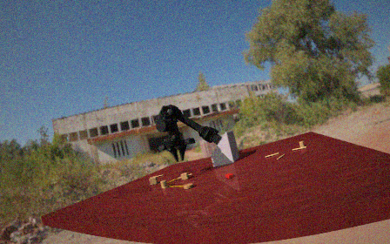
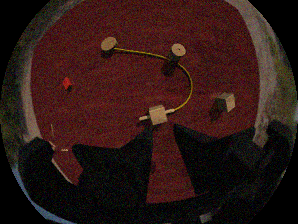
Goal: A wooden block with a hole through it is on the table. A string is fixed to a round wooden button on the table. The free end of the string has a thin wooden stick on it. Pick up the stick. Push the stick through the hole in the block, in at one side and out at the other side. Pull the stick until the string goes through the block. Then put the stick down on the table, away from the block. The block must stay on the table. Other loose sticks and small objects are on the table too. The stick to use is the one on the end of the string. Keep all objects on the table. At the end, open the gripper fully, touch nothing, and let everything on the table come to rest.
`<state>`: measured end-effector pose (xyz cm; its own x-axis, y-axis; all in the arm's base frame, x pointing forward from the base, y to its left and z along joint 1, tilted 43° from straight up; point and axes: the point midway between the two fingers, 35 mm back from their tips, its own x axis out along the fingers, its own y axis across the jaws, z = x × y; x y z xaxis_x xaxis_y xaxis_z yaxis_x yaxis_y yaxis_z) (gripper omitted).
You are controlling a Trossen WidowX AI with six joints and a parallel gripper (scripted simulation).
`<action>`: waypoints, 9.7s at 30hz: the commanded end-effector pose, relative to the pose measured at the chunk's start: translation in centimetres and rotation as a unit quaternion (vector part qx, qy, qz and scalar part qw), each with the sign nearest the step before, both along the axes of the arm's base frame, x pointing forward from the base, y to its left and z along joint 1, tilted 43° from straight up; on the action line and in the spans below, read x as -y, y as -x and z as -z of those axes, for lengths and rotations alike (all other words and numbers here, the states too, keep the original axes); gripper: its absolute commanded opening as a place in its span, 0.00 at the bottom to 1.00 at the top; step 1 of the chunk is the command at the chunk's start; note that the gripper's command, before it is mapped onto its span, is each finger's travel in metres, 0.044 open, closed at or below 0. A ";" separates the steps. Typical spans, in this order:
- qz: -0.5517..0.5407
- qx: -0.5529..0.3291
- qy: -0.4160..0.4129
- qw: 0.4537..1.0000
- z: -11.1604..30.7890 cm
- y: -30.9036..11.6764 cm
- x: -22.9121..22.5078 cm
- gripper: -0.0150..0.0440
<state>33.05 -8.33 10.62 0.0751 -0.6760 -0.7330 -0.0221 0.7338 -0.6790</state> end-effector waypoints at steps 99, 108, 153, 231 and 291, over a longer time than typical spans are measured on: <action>0.477 0.429 -0.035 0.766 8.2 0.9 4.0 0.29; 0.476 0.429 -0.034 0.767 8.2 0.9 4.0 0.25; 0.456 0.466 -0.030 0.758 9.6 0.9 3.1 0.25; 0.425 0.488 -0.079 0.758 14.6 2.6 -2.0 0.25; 0.453 0.452 -0.026 0.768 11.1 2.2 -8.6 0.79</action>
<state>30.86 0.30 -0.40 0.0861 -0.7223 -0.6862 0.9772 0.1955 -0.0832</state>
